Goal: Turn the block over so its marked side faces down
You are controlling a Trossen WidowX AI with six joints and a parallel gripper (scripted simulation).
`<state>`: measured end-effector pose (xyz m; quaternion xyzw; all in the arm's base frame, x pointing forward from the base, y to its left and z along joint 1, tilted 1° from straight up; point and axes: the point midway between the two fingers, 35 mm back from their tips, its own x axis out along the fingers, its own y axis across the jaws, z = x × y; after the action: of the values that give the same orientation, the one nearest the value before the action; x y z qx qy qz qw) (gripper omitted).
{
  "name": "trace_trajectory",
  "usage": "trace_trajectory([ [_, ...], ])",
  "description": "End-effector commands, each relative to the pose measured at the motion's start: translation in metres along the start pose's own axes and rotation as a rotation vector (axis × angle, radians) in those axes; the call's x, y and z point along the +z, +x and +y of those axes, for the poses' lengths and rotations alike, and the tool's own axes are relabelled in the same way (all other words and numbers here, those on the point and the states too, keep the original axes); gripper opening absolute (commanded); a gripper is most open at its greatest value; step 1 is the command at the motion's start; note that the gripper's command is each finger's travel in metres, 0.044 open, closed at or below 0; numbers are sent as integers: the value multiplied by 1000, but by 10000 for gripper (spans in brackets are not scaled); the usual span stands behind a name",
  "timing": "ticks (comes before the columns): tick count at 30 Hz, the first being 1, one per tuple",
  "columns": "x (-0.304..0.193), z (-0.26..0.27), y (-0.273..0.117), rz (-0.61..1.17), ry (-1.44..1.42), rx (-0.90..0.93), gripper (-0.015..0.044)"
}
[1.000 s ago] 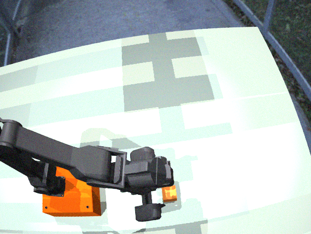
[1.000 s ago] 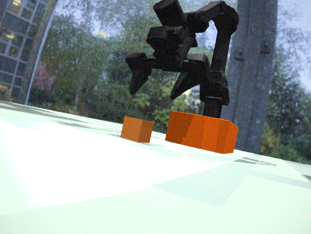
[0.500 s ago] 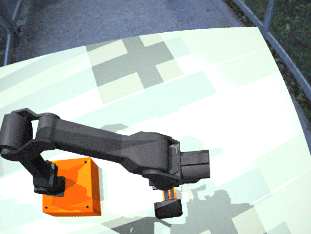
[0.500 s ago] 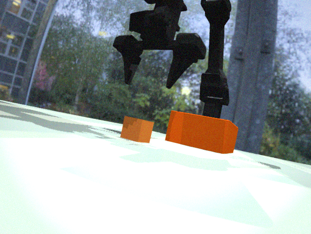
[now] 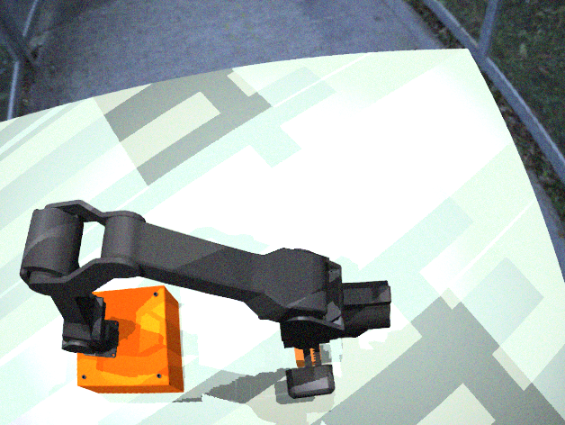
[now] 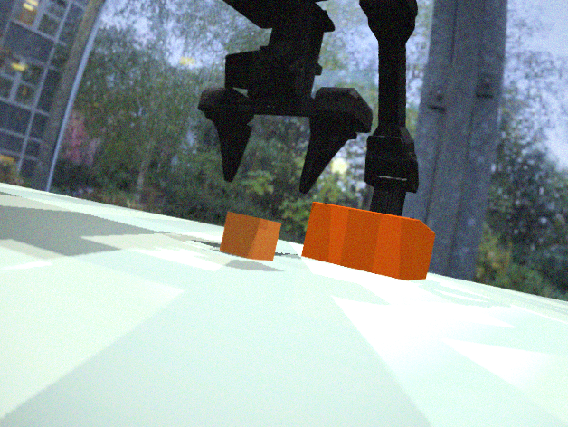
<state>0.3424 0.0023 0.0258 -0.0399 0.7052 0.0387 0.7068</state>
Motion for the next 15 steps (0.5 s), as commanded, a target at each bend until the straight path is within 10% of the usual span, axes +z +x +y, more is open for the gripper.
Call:
trace_trajectory([
  [1,1,0,10,-5,6,-4,440],
  [15,1,0,30,-5,6,-4,440],
])
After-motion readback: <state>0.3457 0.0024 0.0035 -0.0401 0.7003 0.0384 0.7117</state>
